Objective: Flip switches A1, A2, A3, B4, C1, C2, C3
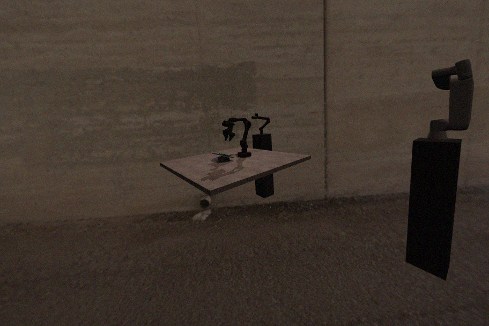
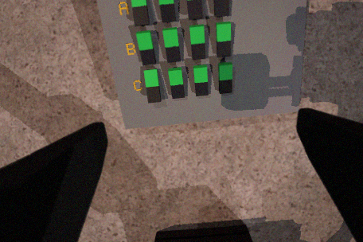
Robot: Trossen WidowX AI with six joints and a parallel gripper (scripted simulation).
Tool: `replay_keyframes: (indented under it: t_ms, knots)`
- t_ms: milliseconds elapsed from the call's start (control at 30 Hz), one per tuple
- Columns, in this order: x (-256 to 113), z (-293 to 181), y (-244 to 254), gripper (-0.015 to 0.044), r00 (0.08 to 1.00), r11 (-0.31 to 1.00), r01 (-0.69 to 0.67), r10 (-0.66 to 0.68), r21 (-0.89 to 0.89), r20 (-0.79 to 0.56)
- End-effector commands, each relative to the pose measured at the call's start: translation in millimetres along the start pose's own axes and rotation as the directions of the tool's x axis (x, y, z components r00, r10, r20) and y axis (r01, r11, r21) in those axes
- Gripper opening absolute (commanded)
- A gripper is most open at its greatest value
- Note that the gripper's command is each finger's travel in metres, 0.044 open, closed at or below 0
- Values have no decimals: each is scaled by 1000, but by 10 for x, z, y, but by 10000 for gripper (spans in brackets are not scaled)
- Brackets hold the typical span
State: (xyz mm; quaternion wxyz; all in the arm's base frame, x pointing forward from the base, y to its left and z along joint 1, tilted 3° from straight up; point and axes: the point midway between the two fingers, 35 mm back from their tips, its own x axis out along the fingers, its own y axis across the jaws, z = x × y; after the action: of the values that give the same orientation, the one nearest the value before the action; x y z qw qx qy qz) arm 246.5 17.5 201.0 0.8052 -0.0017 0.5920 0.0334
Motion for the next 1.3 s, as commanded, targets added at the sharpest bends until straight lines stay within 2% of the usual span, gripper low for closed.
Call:
replay_keyframes:
  t_ms: [0,200,467,633,1267]
  knots:
    - [29,17,11,374,1000,1000,0,0,-1,1]
    - [902,314,419,216,999,999,-6,7,-34,34]
    - [931,318,435,6,999,999,-6,7,-35,35]
    - [1281,321,438,0,998,999,-6,8,-35,62]
    - [1509,330,439,0,998,999,-6,8,-35,63]
